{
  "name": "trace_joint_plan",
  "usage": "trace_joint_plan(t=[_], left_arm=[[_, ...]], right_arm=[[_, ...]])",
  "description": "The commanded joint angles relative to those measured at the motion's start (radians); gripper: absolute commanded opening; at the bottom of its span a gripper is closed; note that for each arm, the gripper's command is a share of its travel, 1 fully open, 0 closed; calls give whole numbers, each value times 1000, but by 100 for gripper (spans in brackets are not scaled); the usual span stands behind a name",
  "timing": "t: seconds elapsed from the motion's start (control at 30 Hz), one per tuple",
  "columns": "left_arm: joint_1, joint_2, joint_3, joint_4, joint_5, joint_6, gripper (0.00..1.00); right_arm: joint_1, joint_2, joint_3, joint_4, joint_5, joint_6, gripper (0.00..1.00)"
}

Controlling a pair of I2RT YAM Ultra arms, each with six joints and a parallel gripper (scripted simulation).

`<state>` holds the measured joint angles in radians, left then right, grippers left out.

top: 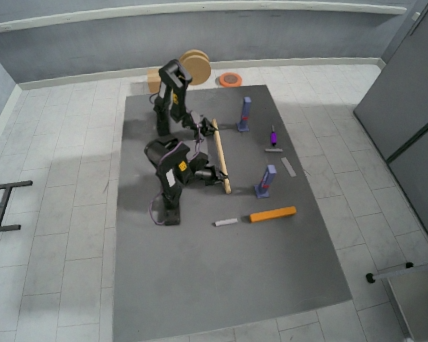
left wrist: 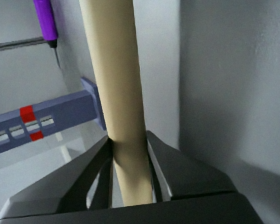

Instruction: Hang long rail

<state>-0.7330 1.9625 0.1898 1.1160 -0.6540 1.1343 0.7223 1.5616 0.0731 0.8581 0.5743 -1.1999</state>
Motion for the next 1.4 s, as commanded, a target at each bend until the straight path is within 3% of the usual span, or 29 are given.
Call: trace_joint_plan(t=[0.0,0.03,0.1,0.2,0.23,0.27,0.3,0.6,0.7,0.73,0.8,0.83,1.0,1.07,1.17,1.37], left_arm=[[0,-4,1,3,-2,0,18],[0,-3,1,3,-1,0,18],[0,-3,1,3,-1,0,41],[-2,-17,-13,-12,-4,0,66],[-6,-27,-19,-18,-6,0,68],[-8,-37,-26,-25,-2,-1,68],[-9,-47,-31,-31,-2,0,68],[-55,-134,-69,-102,-46,-37,68],[-77,-171,-82,-134,-63,-53,100],[-93,-194,-93,-150,-76,-63,100],[-125,-242,-111,-188,-100,-82,100],[-146,-270,-122,-210,-116,-95,100],[-257,-397,-139,-356,-197,-169,100],[-257,-397,-139,-356,-197,-169,100],[-286,-472,-114,-469,-219,-224,100],[-290,-506,-88,-561,-221,-259,100]], right_arm=[[1,-6,2,5,2,0,19],[0,-2,2,3,1,0,19],[0,-2,2,3,1,0,19],[0,-2,2,3,1,0,53],[0,-2,2,3,1,0,59],[0,-2,2,3,1,0,59],[0,-21,-9,-17,-4,-1,71],[20,-125,-34,-109,19,10,72],[41,-177,-43,-156,35,22,72],[48,-197,-35,-175,41,27,72],[59,-229,-37,-209,50,35,95],[70,-251,-41,-229,59,41,100],[185,-351,-41,-374,152,109,100],[185,-351,-41,-374,152,109,100],[292,-419,-38,-491,233,192,100],[327,-592,-26,-683,263,240,100]])
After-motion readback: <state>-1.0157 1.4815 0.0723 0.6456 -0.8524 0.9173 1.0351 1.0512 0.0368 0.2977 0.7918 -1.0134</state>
